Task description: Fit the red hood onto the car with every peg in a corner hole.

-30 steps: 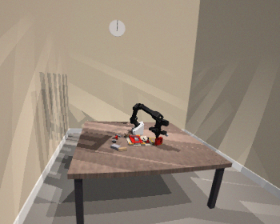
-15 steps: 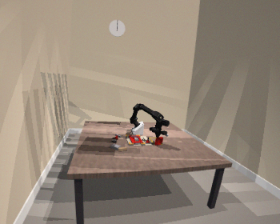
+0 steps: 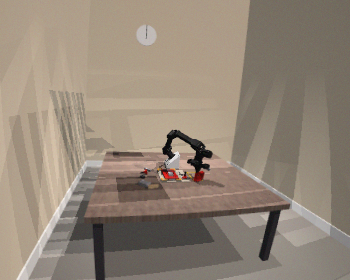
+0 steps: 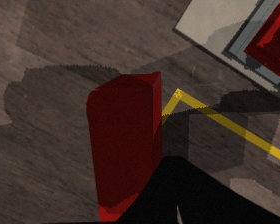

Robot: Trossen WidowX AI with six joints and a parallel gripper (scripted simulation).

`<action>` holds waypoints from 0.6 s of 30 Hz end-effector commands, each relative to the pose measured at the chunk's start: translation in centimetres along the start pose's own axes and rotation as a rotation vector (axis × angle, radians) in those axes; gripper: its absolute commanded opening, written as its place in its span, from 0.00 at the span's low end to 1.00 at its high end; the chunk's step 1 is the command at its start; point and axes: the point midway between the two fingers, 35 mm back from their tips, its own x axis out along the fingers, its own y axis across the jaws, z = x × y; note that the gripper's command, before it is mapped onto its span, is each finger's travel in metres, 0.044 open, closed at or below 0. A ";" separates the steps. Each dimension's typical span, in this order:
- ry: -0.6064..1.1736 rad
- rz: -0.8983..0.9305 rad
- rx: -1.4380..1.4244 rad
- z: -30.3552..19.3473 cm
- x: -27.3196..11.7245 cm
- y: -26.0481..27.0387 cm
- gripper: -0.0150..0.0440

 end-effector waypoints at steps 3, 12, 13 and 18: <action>-0.003 0.000 -0.003 0.1 0.0 0.3 0.25; -0.003 0.000 -0.003 0.1 0.0 0.6 0.25; -0.003 0.001 -0.003 0.1 0.0 0.6 0.25; -0.003 0.001 -0.003 0.1 0.0 0.8 0.25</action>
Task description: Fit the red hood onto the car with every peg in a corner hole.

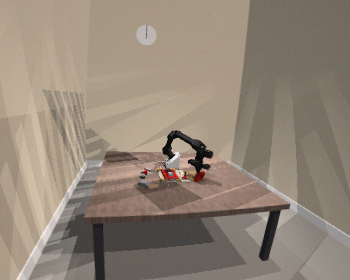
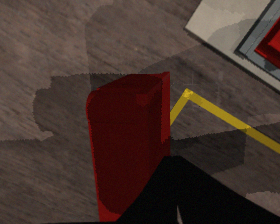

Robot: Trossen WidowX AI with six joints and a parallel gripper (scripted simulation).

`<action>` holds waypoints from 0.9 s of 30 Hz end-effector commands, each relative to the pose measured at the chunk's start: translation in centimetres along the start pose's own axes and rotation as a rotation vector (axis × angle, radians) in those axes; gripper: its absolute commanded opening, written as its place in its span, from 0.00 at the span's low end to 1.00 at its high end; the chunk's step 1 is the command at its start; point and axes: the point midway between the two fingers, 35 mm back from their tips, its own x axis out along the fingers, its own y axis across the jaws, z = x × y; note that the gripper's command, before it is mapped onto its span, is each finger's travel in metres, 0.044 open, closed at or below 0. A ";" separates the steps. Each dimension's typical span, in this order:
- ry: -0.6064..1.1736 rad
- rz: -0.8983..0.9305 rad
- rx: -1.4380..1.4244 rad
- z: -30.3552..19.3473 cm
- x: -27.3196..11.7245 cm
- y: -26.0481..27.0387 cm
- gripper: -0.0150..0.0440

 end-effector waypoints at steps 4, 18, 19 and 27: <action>-0.003 0.000 -0.003 0.0 0.0 0.3 0.25; -0.003 0.001 -0.003 0.0 0.0 0.8 0.25; -0.003 0.001 -0.003 0.0 0.0 0.8 0.25; -0.003 0.001 -0.003 0.0 0.0 1.1 0.25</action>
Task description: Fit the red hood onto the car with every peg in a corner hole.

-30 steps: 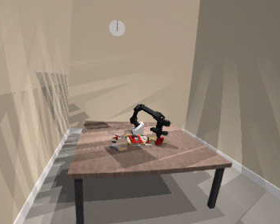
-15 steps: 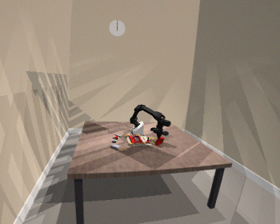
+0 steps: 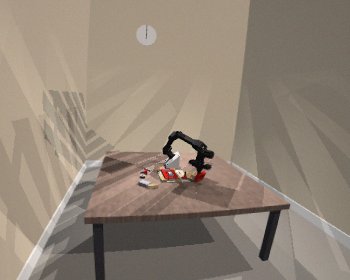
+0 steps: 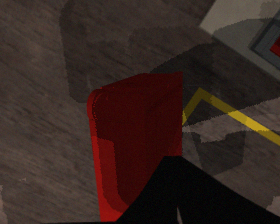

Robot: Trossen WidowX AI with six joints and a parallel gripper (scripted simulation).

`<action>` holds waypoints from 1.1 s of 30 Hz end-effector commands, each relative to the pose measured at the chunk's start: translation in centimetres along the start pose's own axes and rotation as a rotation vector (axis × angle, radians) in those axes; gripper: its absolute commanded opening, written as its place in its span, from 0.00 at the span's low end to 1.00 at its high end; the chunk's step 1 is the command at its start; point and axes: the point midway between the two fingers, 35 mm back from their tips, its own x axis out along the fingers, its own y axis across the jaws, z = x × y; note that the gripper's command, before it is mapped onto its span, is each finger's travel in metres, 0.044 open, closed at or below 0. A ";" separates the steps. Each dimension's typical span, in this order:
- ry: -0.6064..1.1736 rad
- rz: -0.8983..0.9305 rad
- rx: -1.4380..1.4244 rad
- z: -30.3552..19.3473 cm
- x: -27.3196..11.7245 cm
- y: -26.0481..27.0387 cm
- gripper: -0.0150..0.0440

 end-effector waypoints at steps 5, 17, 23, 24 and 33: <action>-0.003 0.000 -0.003 0.0 0.0 0.3 0.25; -0.003 0.000 -0.003 0.0 0.0 0.7 0.25; -0.002 0.001 -0.003 0.0 -1.5 0.9 0.25; -0.002 0.002 -0.003 0.0 -2.2 1.0 0.25; 0.000 0.001 -0.004 -0.1 -8.0 0.6 0.25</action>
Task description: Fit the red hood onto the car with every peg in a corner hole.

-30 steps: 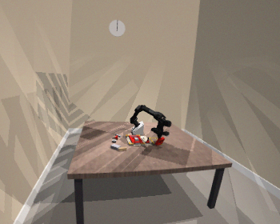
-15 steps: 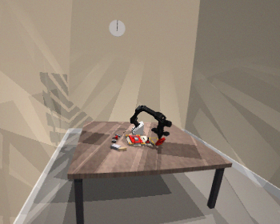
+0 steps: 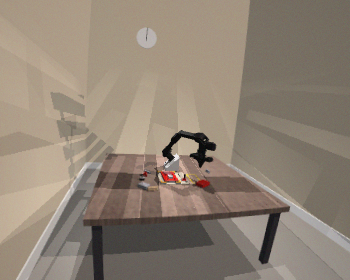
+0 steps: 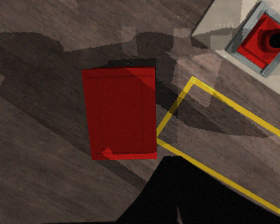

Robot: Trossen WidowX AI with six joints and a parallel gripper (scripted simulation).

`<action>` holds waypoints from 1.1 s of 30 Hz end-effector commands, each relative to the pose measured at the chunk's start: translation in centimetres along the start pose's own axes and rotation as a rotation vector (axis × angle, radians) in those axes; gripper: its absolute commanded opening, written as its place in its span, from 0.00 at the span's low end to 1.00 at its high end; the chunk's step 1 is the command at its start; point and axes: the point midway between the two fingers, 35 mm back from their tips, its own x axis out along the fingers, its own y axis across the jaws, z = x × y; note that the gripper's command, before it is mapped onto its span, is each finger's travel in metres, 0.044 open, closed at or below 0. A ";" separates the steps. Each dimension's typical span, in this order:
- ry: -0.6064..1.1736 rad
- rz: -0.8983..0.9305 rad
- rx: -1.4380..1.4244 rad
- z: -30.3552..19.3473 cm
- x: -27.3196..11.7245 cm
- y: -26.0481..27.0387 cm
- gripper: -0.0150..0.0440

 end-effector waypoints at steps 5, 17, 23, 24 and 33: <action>0.000 0.000 0.000 0.0 0.0 0.0 0.25; 0.000 0.000 0.000 0.0 0.0 0.0 0.25; 0.001 0.016 0.013 -0.2 1.8 1.4 0.39; 0.001 0.027 0.023 -0.4 3.1 2.4 0.43; 0.000 0.042 0.036 -0.6 5.1 3.7 0.83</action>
